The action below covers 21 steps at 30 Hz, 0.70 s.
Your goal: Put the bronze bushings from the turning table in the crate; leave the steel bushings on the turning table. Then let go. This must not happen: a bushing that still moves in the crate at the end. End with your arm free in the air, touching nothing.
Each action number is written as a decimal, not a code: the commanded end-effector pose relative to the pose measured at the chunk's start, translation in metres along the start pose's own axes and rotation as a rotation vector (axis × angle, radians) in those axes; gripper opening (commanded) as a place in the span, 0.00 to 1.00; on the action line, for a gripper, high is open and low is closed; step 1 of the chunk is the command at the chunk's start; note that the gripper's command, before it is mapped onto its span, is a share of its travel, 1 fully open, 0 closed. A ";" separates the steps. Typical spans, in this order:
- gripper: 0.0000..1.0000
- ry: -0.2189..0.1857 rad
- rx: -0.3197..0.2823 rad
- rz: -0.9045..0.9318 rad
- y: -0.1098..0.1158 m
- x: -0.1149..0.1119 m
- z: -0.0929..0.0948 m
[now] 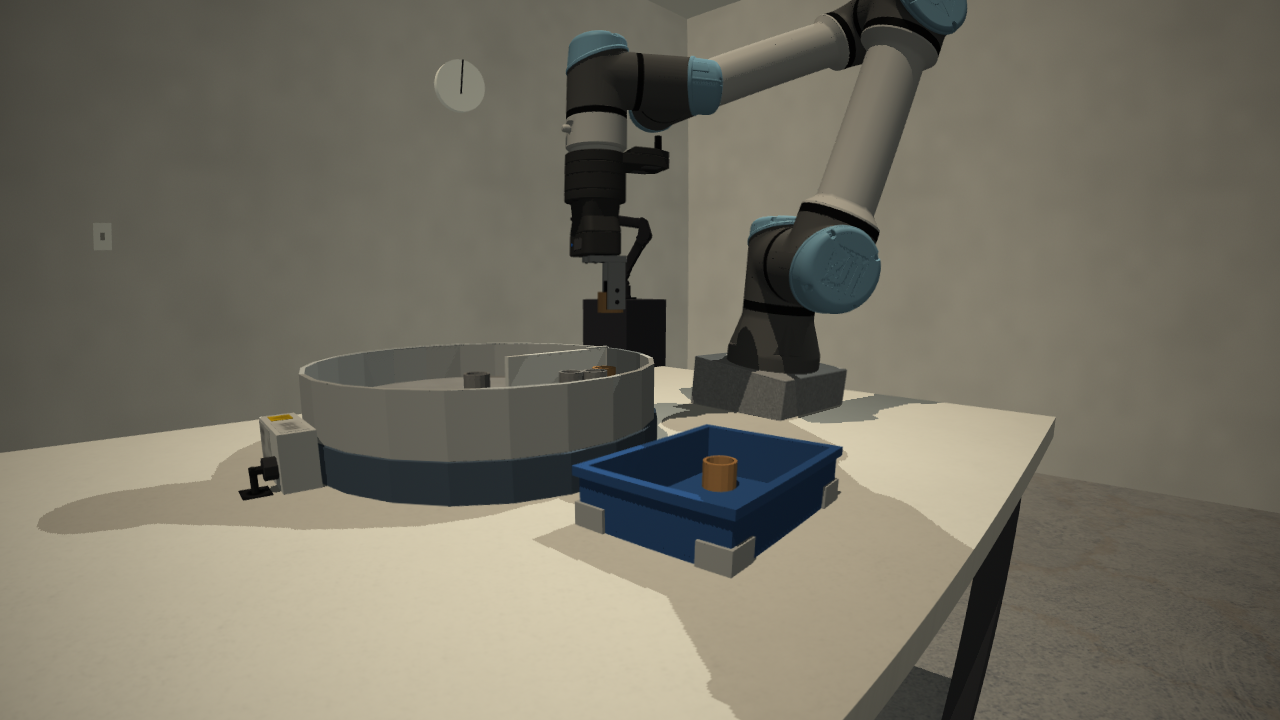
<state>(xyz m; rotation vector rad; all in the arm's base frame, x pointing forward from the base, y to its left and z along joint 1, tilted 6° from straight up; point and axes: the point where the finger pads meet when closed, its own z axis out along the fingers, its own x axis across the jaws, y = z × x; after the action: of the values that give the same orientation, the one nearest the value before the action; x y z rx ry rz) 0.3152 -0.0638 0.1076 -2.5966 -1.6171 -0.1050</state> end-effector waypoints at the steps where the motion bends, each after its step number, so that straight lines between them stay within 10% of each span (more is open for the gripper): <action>1: 0.00 0.000 -0.001 0.000 0.006 0.023 0.000; 4: 0.00 0.000 -0.001 0.000 0.014 0.057 0.000; 16: 0.00 0.000 -0.001 0.000 0.014 0.057 0.000; 21: 0.00 0.001 -0.001 -0.001 0.027 0.115 0.000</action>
<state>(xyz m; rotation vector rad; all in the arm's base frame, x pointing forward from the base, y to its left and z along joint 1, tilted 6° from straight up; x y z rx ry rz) 0.3655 -0.0011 0.1152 -2.5949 -1.6167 -0.1077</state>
